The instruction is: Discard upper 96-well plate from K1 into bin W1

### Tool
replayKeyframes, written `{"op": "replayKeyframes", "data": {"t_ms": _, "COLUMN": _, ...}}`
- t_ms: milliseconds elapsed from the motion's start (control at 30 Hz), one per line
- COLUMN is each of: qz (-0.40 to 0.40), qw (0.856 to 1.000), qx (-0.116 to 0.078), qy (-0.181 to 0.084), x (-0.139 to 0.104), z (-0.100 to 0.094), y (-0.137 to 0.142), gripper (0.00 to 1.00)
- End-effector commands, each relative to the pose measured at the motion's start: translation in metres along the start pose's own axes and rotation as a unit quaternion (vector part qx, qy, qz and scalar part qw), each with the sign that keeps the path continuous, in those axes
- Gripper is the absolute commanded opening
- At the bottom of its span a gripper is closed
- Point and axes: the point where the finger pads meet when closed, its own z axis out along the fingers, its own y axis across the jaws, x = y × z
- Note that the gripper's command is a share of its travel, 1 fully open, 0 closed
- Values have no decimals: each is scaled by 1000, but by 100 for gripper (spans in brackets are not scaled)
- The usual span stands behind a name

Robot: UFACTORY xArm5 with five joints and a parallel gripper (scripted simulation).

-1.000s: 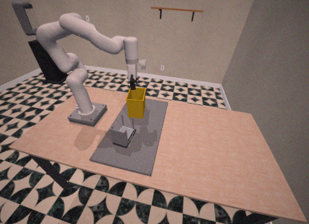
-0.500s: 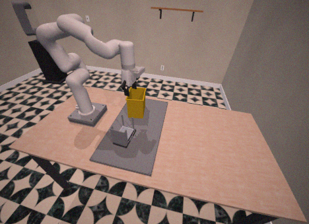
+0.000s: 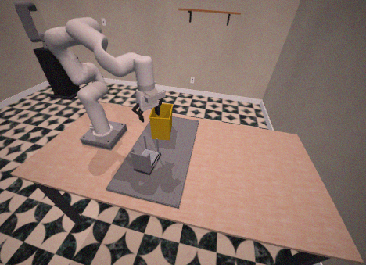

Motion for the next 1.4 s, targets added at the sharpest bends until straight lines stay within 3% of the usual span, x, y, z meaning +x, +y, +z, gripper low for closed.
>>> {"op": "replayKeyframes", "data": {"t_ms": 0, "qz": 65, "qw": 998, "qx": 1, "qy": 2, "x": 12, "z": 2, "y": 15, "gripper": 100}}
{"op": "replayKeyframes", "data": {"t_ms": 200, "qz": 165, "qw": 986, "qx": 2, "qy": 1, "x": 28, "z": 7, "y": 40, "gripper": 100}}
{"op": "replayKeyframes", "data": {"t_ms": 400, "qz": 262, "qw": 965, "qx": 2, "qy": 0, "x": 44, "z": 13, "y": 65, "gripper": 100}}
{"op": "replayKeyframes", "data": {"t_ms": 467, "qz": 262, "qw": 965, "qx": 2, "qy": 0, "x": 44, "z": 13, "y": 65, "gripper": 100}}
{"op": "replayKeyframes", "data": {"t_ms": 700, "qz": 373, "qw": 928, "qx": 1, "qy": -1, "x": 49, "z": 14, "y": 72, "gripper": 100}}
{"op": "replayKeyframes", "data": {"t_ms": 967, "qz": 493, "qw": 870, "qx": 0, "qy": -2, "x": 49, "z": 14, "y": 72, "gripper": 100}}
{"op": "replayKeyframes", "data": {"t_ms": 1367, "qz": 493, "qw": 870, "qx": 0, "qy": -2, "x": 49, "z": 14, "y": 72, "gripper": 100}}
